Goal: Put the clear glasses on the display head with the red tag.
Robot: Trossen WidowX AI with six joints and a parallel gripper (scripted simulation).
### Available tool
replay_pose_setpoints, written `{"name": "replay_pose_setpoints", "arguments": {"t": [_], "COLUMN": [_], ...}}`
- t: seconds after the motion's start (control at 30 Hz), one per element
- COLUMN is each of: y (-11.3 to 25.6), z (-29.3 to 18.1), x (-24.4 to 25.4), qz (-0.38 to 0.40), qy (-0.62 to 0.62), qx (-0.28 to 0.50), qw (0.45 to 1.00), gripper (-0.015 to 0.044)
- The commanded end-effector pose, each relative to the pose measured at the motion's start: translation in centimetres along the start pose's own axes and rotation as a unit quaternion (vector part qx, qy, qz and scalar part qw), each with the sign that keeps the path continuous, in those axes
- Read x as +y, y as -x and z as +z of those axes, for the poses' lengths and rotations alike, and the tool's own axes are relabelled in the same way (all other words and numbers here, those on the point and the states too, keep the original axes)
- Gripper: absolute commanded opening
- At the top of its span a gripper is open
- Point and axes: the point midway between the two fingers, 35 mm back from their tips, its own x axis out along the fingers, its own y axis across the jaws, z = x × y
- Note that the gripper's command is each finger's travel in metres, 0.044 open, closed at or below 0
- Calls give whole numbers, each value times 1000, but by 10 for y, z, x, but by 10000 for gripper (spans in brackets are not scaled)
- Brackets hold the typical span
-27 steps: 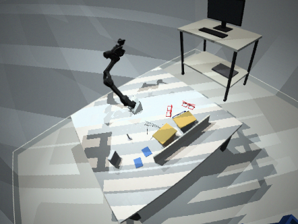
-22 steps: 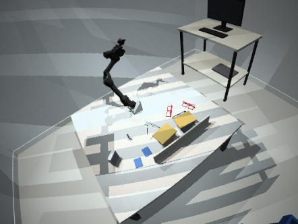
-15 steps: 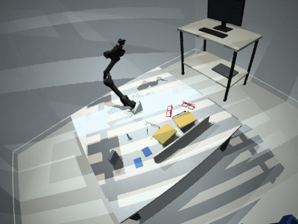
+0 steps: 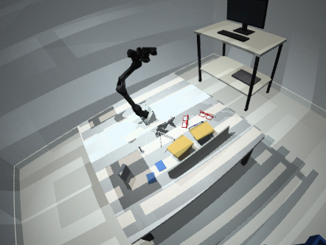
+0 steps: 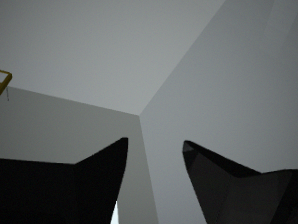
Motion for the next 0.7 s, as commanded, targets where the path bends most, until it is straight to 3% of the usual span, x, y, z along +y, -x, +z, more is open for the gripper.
{"name": "replay_pose_setpoints", "arguments": {"t": [0.0, 0.3, 0.67], "y": [-52, -133, -164], "z": [46, 168, 348], "x": [-18, -41, -48], "qz": [-27, -141, -366], "qy": [170, 462, 677], "qx": [-42, -122, -150], "qw": [984, 867, 620], "gripper": [200, 200, 200]}}
